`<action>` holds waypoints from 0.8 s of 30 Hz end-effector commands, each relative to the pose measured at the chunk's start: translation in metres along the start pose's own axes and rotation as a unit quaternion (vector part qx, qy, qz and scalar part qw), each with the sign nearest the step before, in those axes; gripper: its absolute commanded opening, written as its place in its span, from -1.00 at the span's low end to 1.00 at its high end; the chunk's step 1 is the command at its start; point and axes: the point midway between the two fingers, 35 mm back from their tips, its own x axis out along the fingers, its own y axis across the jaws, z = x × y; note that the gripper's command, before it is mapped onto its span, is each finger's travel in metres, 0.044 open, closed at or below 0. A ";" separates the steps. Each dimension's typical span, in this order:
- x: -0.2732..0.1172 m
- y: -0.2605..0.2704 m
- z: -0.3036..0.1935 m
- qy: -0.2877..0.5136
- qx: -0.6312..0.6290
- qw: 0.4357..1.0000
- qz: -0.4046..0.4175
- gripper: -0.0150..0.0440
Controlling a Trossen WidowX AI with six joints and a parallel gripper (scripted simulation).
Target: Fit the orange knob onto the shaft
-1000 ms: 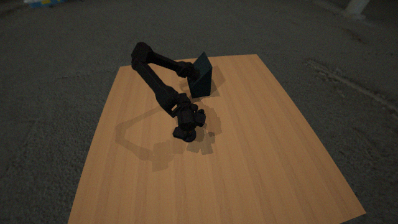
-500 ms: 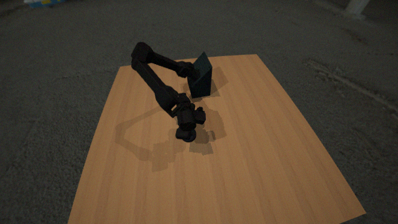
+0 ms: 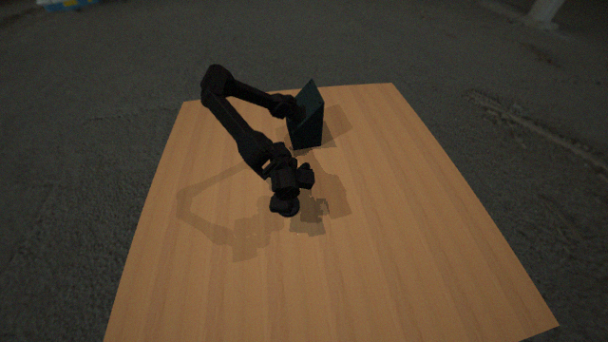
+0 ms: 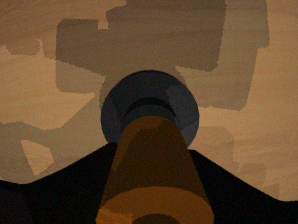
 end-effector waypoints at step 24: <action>-0.001 -0.001 0.000 0.001 -0.106 0.994 0.000 -0.49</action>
